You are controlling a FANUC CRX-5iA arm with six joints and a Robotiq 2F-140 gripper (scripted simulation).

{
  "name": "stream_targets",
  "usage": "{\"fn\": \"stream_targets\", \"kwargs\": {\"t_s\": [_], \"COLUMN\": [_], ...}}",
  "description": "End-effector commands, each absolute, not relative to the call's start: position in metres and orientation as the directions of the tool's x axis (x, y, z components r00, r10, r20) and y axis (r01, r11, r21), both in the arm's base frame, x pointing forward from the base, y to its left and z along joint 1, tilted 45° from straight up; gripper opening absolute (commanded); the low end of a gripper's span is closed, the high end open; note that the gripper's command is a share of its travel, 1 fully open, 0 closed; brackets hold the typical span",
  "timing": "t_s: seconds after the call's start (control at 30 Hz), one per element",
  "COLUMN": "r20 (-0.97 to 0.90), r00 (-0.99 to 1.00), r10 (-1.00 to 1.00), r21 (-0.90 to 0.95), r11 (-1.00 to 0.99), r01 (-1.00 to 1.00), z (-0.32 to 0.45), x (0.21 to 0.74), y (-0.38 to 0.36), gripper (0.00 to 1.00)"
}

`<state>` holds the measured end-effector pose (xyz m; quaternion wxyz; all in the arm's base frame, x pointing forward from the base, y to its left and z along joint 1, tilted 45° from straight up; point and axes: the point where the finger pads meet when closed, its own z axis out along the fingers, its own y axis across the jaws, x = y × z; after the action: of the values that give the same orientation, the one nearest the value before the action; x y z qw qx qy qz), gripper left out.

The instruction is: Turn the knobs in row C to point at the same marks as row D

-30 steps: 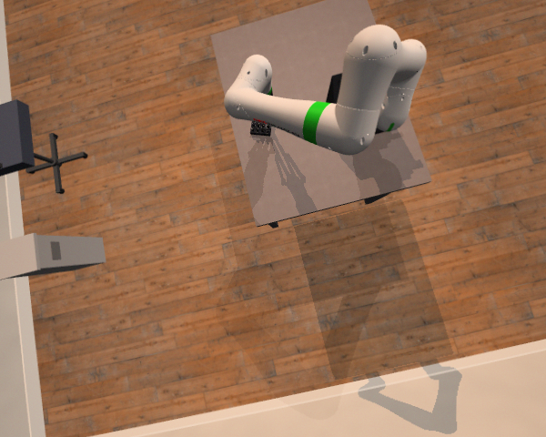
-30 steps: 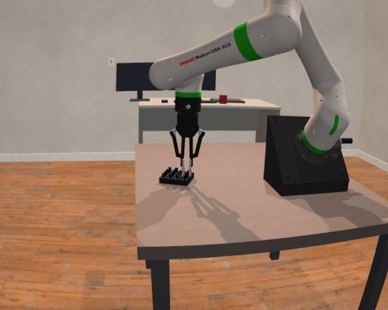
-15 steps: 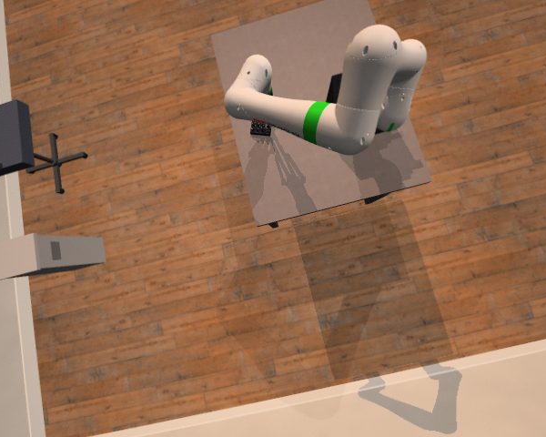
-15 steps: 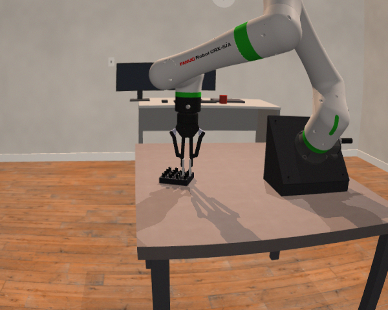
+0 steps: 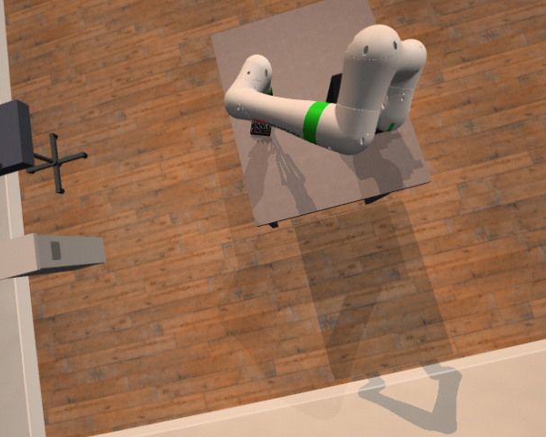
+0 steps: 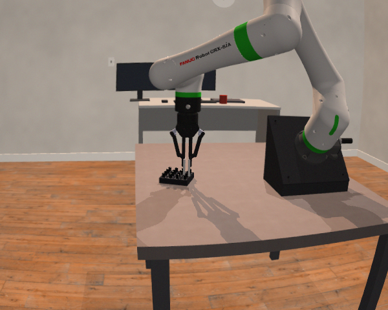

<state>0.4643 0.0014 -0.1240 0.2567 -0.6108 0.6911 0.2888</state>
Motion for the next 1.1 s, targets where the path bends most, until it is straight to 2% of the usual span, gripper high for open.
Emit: {"fn": "stream_targets", "kwargs": {"t_s": [0.0,1.07], "r20": [-0.707,-0.711], "r00": [-0.122,-0.078], "r10": [-0.696,-0.699], "r21": [0.085,0.054], "r11": [0.087,0.056], "r01": [-0.993,-0.997], "z": [-0.1239,-0.1239], "x": [0.4644,0.4644], "y": [0.0012,0.0012], "gripper": [0.05,0.05]}}
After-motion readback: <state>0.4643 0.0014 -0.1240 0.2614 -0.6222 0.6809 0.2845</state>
